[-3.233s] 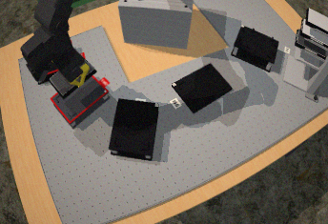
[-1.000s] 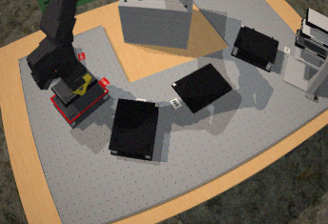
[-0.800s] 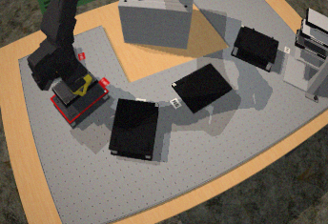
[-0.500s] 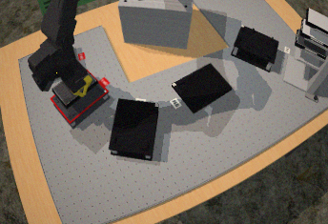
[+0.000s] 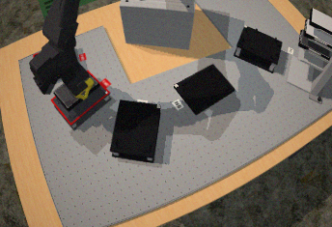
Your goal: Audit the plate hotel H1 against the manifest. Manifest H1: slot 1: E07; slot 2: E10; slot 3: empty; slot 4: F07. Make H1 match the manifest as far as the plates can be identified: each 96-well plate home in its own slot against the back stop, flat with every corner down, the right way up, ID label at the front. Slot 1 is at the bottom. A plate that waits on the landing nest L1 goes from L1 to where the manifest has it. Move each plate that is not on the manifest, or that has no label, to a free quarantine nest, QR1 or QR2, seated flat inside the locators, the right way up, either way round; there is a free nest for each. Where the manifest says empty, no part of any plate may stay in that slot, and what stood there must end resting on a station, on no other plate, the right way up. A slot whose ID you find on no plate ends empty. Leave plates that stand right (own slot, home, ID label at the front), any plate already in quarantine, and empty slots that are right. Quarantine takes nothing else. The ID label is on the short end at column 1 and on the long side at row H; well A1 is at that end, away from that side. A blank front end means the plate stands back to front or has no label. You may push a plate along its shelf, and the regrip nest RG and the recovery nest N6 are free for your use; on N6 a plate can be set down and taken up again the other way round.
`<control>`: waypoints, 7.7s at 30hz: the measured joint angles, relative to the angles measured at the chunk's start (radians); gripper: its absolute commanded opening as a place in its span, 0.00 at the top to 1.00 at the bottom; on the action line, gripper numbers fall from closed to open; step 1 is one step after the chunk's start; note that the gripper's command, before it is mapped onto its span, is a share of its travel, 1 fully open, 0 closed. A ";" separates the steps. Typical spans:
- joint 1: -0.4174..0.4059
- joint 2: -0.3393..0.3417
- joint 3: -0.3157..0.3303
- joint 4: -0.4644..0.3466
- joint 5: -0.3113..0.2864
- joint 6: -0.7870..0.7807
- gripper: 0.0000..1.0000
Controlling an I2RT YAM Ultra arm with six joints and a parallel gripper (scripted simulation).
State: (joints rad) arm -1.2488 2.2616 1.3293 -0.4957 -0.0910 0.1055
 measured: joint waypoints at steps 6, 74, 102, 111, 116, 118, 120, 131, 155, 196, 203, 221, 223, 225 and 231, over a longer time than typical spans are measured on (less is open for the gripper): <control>0.001 0.010 0.000 0.008 0.000 0.001 0.14; 0.009 0.113 0.021 0.089 0.001 0.009 0.00; -0.003 -0.067 0.013 -0.077 0.001 0.000 0.00; -0.011 -0.112 0.012 -0.126 0.001 -0.006 0.00; -0.012 -0.140 0.017 -0.154 0.000 -0.008 0.00; -0.013 -0.145 0.021 -0.167 0.000 -0.010 0.00; -0.014 -0.153 0.024 -0.183 0.000 -0.011 0.00; -0.022 -0.217 0.056 -0.269 -0.001 -0.017 0.00; -0.035 -0.301 0.146 -0.457 -0.003 -0.031 0.00; 0.242 -0.407 0.071 -0.472 0.034 0.211 0.00; 0.287 -0.411 0.071 -0.472 0.043 0.263 0.00; 0.437 -0.412 0.073 -0.477 0.068 0.412 0.00; 0.455 -0.412 0.080 -0.479 0.071 0.429 0.00; 0.475 -0.416 0.076 -0.466 0.072 0.438 0.00; 0.525 -0.457 -0.006 -0.423 0.067 0.429 0.00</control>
State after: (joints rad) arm -0.7242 1.8042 1.3235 -0.9192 -0.0242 0.5346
